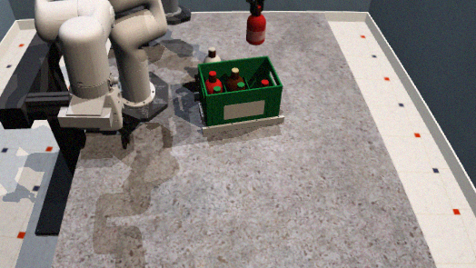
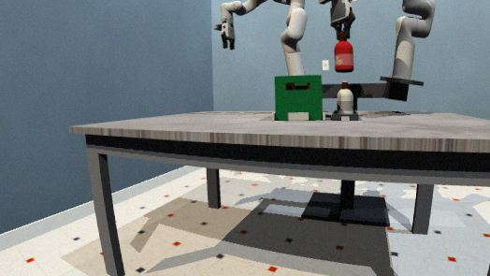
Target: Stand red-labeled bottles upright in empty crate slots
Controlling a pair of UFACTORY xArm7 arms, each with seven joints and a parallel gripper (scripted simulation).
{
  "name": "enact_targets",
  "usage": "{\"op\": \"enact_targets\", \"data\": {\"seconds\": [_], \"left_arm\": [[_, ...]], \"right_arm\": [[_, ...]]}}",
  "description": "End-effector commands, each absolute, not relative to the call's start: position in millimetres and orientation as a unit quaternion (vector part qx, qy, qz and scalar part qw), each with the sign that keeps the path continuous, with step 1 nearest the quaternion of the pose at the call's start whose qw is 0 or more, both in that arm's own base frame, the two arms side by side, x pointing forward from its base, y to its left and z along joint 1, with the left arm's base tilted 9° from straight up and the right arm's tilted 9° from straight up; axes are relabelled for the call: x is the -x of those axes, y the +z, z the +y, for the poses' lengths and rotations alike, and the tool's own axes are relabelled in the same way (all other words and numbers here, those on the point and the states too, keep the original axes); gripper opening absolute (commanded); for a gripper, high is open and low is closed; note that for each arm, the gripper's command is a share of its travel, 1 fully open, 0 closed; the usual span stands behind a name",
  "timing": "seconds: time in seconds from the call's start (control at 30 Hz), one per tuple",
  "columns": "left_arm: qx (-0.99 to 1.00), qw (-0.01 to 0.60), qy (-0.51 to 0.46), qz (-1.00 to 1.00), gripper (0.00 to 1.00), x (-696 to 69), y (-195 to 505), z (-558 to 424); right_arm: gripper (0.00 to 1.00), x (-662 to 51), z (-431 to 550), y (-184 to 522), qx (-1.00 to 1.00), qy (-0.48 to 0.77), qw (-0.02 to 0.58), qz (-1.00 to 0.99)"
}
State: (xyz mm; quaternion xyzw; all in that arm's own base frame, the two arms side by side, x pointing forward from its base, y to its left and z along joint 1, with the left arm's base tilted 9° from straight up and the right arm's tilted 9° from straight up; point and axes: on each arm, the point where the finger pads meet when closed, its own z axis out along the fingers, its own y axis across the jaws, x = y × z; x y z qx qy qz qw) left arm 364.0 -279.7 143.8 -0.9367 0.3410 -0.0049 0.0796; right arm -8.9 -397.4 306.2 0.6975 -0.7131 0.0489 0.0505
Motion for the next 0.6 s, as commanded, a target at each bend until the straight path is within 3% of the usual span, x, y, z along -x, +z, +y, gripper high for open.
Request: {"op": "enact_targets", "data": {"seconds": [0.0,0.57], "left_arm": [[0.937,0.079,-0.007,0.341,0.00,-364.8,145.0,-282.0],[0.937,0.079,-0.007,0.341,0.00,-365.3,143.0,-295.8]], "right_arm": [[1.00,8.9,-398.2,307.8,-0.697,0.050,0.052,-0.713],[1.00,8.9,-398.2,307.8,-0.697,0.050,0.052,-0.713]]}}
